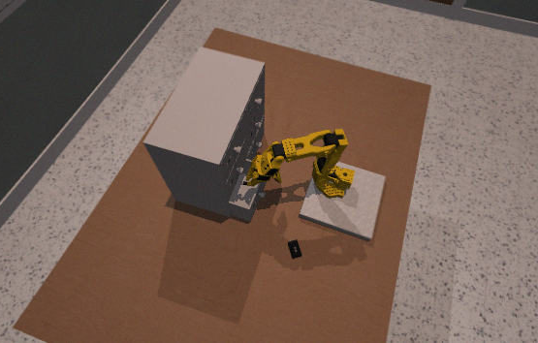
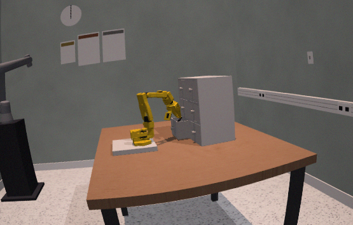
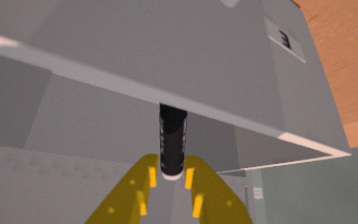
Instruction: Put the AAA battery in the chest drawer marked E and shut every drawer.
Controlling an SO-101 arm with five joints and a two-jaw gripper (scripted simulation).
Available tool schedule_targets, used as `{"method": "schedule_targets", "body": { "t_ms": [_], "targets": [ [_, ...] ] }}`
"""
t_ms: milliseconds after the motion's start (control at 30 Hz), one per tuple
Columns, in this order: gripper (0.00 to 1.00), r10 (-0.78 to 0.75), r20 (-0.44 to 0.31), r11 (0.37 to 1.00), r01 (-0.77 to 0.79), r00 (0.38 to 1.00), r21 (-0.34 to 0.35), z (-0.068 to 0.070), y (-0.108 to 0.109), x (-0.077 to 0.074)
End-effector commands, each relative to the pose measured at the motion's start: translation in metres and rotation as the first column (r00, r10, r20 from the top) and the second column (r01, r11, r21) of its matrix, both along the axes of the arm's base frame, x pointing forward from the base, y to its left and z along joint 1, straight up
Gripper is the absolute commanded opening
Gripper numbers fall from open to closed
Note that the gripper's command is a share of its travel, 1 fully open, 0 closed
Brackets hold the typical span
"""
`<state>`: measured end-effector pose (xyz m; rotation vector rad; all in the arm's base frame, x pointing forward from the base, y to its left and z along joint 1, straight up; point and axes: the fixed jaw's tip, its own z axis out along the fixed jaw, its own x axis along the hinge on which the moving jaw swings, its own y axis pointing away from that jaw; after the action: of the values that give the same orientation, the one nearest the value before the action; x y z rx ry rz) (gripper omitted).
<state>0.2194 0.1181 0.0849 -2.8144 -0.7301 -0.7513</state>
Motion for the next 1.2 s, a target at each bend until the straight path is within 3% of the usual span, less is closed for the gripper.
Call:
{"method": "schedule_targets", "body": {
  "t_ms": [0, 1167],
  "targets": [
    [0.07, 0.001, 0.001, 1.0, -0.001, 1.0, -0.004, 0.0, -0.0023, -0.0007],
    [0.23, -0.001, 0.0, 1.0, 0.001, 1.0, -0.002, 0.0028, -0.0022, -0.0005]
  ]
}}
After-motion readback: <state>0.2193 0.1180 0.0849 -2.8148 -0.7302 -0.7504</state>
